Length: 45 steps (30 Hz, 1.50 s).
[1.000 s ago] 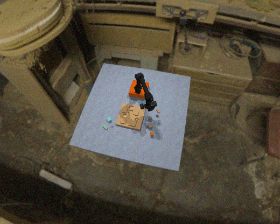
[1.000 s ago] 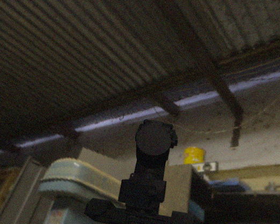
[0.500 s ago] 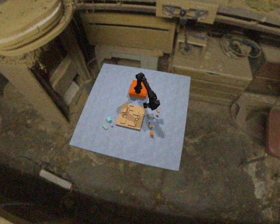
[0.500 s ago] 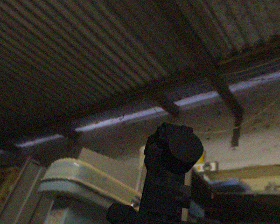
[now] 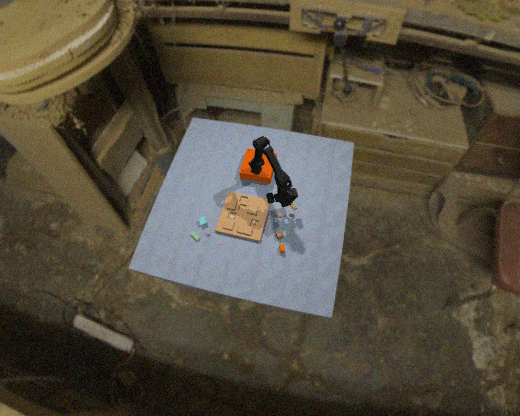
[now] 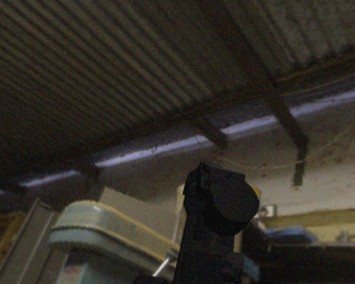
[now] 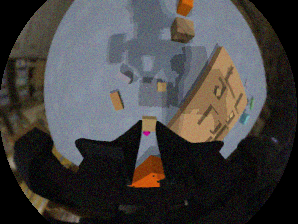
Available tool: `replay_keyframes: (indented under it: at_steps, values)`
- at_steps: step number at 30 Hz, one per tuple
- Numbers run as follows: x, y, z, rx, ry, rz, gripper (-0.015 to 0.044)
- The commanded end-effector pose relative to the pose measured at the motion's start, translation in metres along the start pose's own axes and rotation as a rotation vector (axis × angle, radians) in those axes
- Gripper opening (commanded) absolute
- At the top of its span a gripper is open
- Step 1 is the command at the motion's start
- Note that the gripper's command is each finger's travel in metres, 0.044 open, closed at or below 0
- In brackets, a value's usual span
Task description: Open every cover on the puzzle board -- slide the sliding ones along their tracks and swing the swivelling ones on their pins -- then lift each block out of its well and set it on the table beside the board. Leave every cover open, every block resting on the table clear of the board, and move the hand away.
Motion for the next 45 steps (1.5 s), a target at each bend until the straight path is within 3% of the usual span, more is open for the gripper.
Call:
replay_keyframes:
  at_steps: [1,45]
  values:
    - [0.002,0.000,0.009,0.003,0.010,0.005,0.0080]
    - [0.007,-0.002,0.080,0.003,0.011,0.005,0.0080]
Point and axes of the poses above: the point midway between the two fingers, 35 mm back from their tips, its own z axis out along the fingers, its own y axis across the jaws, x = y × z, the point moved 3 cm from there along -z, back along the fingers, and after that the axes turned 6 degrees about -z, right-handed, at the moved point
